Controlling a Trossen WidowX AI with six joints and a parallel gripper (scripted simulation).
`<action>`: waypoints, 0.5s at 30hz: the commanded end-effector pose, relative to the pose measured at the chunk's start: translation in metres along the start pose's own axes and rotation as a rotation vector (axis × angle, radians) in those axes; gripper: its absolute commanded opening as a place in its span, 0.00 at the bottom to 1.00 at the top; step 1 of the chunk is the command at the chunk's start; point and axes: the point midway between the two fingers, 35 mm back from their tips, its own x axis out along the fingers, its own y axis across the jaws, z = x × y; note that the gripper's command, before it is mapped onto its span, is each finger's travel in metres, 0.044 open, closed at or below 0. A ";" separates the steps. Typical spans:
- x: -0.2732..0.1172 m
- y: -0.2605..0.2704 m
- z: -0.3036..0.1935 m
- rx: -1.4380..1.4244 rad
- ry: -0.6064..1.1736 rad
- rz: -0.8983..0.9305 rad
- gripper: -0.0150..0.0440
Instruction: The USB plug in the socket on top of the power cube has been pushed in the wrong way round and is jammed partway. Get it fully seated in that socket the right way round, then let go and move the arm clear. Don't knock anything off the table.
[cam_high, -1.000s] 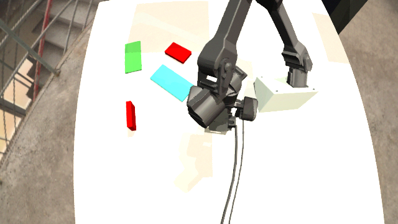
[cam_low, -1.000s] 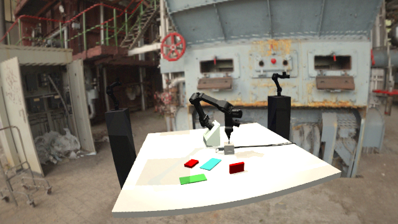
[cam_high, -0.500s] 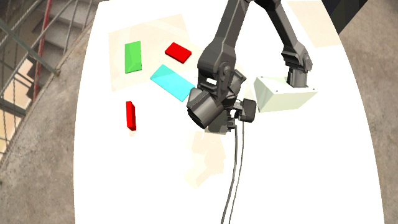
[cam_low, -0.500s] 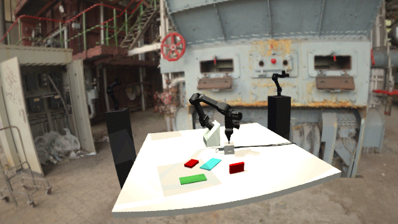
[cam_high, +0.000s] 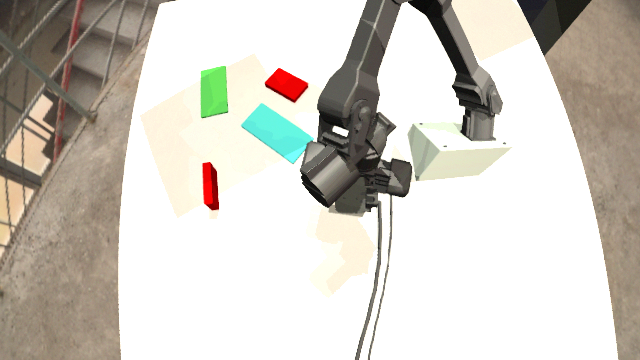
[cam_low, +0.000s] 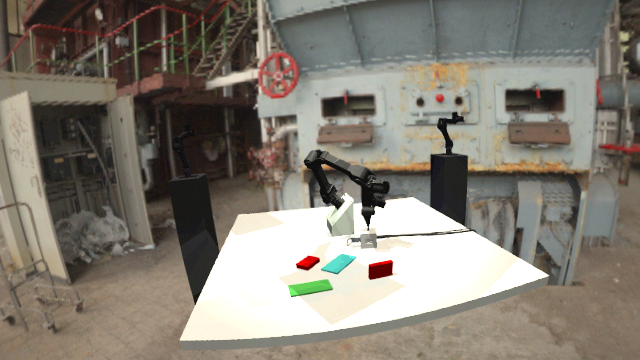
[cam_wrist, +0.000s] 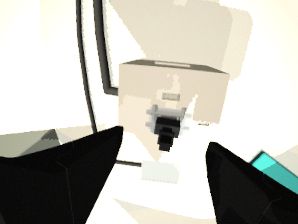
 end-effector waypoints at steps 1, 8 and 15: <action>0.000 0.000 0.000 0.001 -0.001 0.001 0.47; 0.000 0.000 0.000 0.001 -0.001 0.001 0.25; 0.000 0.000 0.000 0.001 -0.001 0.001 0.25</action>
